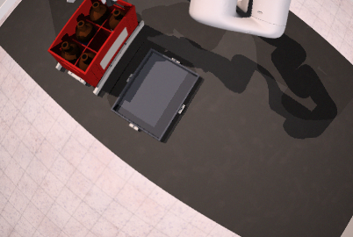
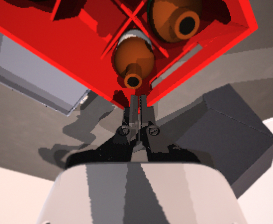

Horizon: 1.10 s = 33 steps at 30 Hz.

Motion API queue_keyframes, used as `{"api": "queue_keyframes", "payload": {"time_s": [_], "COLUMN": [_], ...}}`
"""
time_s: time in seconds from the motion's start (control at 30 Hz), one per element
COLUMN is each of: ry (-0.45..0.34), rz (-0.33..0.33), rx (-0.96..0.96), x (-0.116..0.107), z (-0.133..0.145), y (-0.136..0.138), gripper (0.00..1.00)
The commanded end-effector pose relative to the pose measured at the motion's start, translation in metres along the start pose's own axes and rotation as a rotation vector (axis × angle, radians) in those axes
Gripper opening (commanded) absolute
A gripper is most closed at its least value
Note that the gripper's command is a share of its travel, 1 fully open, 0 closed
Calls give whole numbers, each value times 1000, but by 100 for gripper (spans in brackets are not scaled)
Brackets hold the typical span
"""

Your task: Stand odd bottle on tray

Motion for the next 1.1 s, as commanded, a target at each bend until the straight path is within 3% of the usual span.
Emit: {"api": "queue_keyframes", "payload": {"time_s": [0.0,0.17,0.2,1.07], "ry": [10,10,10,10], "rz": [1,1,1,1], "rx": [0,0,0,0], "x": [-2,-2,-2,-2], "z": [8,8,8,8], "y": [-5,-5,-5,-5], "gripper": [0,0,65,65]}}
Point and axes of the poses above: the point where the finger pads meet when closed, its own x axis out along the fingers, its own y axis across the jaws, z = x × y, the point moved 9 cm from there along -x, back along the fingers, and after that the axes turned 14 degrees about x, right-handed, at the moved point
